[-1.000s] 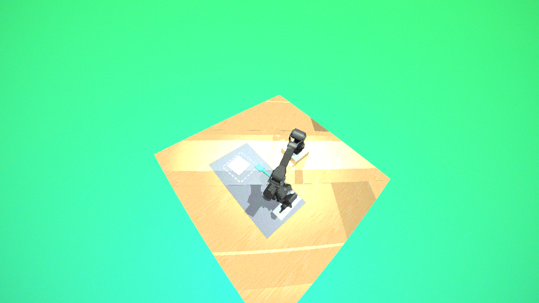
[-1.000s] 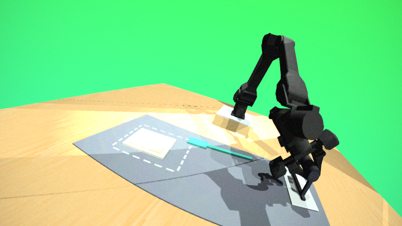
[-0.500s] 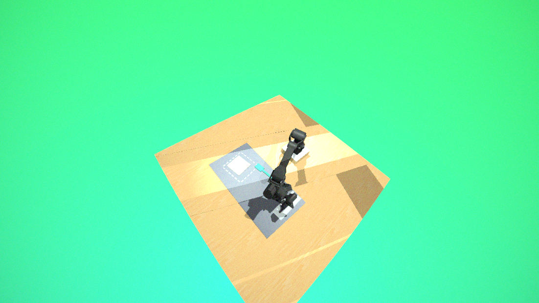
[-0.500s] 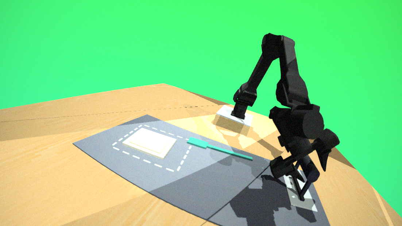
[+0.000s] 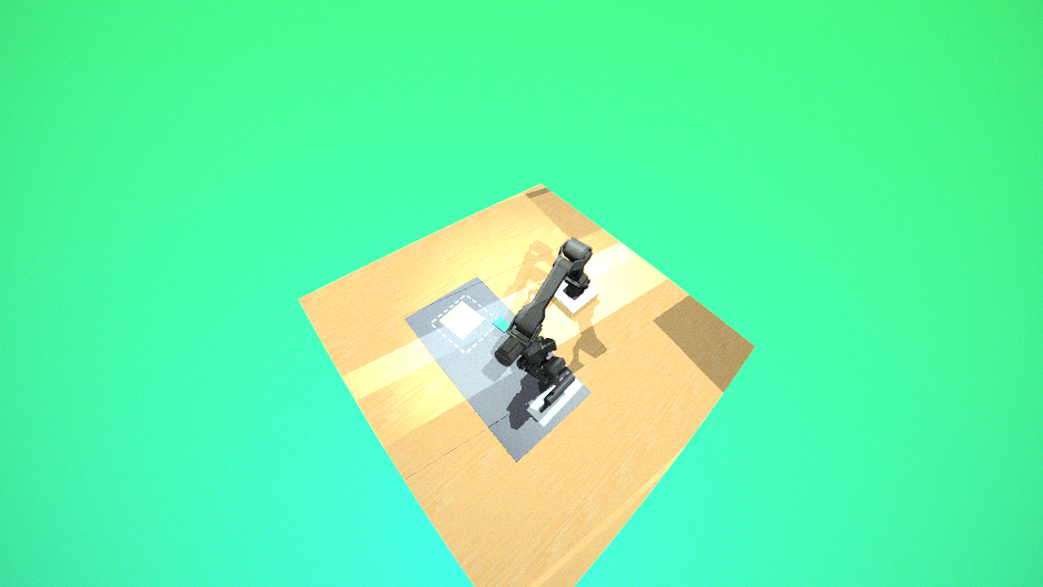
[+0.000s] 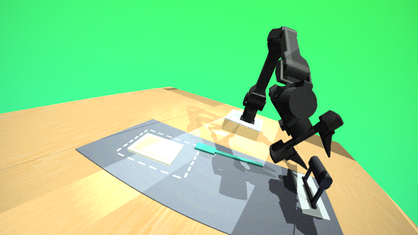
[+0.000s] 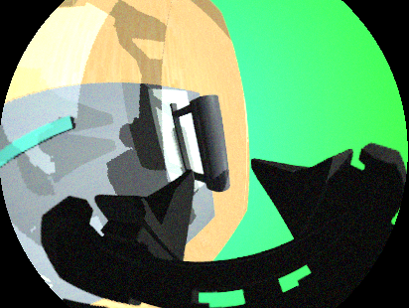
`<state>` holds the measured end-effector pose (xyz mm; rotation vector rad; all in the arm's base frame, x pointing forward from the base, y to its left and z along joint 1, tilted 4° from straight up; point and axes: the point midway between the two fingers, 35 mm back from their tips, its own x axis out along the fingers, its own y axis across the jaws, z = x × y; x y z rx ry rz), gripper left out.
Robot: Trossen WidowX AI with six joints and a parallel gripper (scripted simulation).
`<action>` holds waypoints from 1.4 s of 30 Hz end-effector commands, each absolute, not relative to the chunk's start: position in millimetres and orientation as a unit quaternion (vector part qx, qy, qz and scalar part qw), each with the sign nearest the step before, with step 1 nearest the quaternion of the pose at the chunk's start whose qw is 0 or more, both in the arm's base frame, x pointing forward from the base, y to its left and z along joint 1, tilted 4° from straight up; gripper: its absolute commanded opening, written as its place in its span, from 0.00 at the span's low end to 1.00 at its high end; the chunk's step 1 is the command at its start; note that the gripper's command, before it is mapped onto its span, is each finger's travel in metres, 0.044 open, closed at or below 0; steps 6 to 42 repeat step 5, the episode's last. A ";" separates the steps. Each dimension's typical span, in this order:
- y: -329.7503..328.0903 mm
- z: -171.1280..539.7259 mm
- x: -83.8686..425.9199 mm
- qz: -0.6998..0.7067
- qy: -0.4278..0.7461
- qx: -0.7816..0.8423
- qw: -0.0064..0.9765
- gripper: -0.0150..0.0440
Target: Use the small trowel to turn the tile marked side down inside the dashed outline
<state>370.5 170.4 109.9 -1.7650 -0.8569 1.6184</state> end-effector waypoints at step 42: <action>145.6 187.9 316.7 0.604 -0.323 -0.667 0.295 0.76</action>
